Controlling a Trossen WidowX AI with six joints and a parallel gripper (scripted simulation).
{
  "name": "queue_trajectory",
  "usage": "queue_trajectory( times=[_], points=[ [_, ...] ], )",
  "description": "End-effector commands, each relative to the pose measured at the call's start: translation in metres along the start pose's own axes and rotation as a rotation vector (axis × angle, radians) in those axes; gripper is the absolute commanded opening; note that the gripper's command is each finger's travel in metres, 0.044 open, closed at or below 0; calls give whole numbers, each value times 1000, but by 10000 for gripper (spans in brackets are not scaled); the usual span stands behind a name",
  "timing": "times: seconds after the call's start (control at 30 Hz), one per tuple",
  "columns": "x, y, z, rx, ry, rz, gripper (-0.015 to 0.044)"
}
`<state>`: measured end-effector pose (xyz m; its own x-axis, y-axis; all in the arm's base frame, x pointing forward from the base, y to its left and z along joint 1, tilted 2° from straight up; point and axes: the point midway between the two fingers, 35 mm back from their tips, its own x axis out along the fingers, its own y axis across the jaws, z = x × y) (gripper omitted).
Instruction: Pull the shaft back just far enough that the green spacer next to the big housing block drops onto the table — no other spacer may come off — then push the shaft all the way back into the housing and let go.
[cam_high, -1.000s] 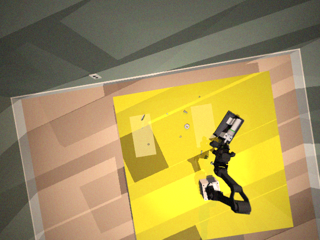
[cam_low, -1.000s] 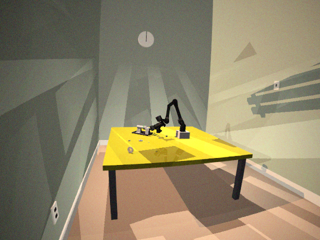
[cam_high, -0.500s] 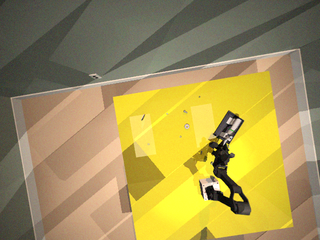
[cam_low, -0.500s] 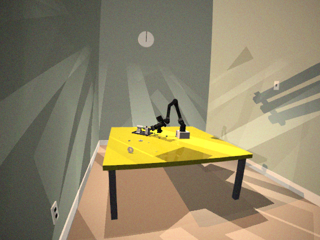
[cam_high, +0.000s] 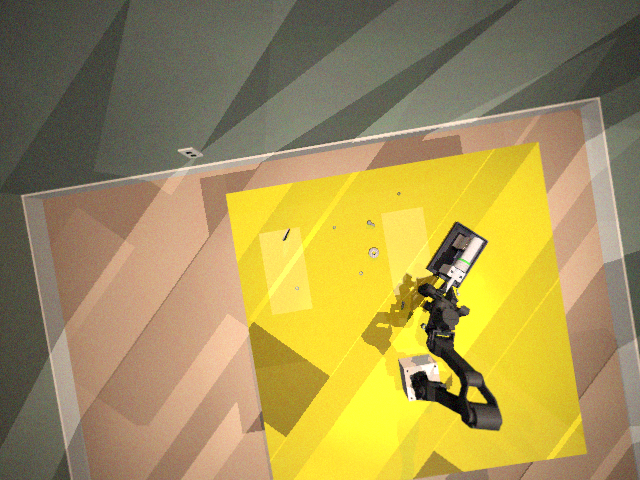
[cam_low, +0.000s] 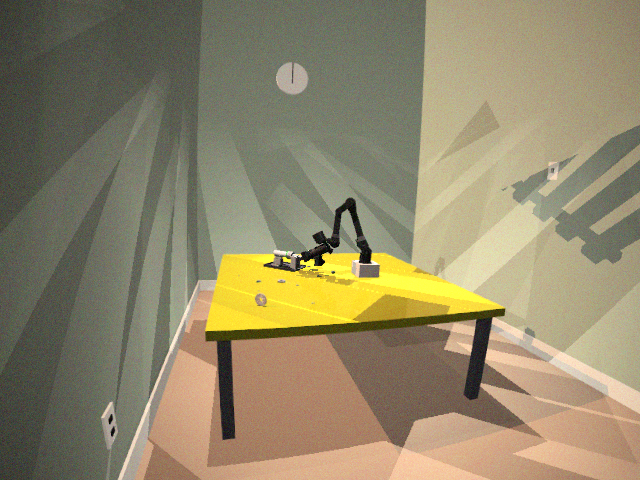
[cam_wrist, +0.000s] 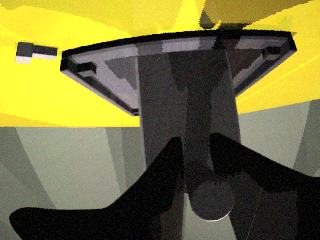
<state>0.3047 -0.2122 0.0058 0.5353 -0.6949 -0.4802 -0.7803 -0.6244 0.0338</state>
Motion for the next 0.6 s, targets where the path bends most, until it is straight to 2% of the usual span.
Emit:
queue_trajectory(
  times=[0.0, 0.57],
  points=[
    [-1, 1, 1, 4, -1, 2, 0],
    [-2, 1, 2, 4, -1, 2, 0]
  ],
)
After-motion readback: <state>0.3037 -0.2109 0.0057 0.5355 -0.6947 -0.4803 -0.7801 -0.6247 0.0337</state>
